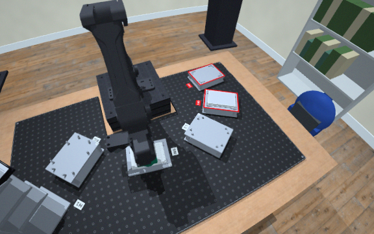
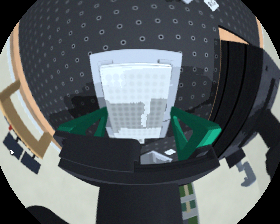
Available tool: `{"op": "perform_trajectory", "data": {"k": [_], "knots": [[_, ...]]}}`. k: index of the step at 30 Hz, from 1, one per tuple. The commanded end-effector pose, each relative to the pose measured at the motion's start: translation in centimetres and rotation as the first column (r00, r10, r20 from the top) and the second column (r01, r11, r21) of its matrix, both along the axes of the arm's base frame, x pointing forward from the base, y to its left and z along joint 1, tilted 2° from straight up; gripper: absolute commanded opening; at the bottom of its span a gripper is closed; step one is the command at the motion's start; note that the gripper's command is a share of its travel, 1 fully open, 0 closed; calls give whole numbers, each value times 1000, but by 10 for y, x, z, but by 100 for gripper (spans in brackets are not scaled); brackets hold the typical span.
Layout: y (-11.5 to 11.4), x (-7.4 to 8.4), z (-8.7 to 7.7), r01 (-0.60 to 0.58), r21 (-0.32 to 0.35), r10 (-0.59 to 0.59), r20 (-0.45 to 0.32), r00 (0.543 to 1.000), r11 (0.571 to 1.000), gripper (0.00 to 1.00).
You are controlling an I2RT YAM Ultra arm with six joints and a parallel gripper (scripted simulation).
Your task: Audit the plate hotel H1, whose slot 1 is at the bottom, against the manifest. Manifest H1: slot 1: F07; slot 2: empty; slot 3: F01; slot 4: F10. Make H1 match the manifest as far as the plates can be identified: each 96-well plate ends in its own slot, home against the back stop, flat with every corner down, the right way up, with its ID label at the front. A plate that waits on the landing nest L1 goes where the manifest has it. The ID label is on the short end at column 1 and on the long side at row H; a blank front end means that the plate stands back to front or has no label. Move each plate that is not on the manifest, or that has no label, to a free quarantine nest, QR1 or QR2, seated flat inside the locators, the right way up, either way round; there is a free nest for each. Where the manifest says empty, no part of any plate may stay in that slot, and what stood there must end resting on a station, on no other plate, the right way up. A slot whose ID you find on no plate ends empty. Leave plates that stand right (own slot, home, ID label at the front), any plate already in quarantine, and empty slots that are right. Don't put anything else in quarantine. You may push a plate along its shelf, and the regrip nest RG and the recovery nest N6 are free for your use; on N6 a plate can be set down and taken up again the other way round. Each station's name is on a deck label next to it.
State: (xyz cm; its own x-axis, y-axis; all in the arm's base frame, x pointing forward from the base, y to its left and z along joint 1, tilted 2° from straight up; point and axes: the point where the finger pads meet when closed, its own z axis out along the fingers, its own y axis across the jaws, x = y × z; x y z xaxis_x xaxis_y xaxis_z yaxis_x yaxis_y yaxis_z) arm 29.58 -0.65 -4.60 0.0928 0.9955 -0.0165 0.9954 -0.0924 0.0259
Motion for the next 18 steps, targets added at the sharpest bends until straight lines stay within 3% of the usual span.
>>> {"op": "perform_trajectory", "data": {"k": [1, 12, 13, 18], "knots": [[0, 6, 0, 0, -1, 0, 24, 1000, 1000, 100], [-1, 7, -7, 0, -1, 0, 24, 1000, 1000, 100], [-1, 7, -7, 0, -1, 0, 24, 1000, 1000, 86], [-1, 7, -7, 0, -1, 0, 24, 1000, 1000, 86]]}}
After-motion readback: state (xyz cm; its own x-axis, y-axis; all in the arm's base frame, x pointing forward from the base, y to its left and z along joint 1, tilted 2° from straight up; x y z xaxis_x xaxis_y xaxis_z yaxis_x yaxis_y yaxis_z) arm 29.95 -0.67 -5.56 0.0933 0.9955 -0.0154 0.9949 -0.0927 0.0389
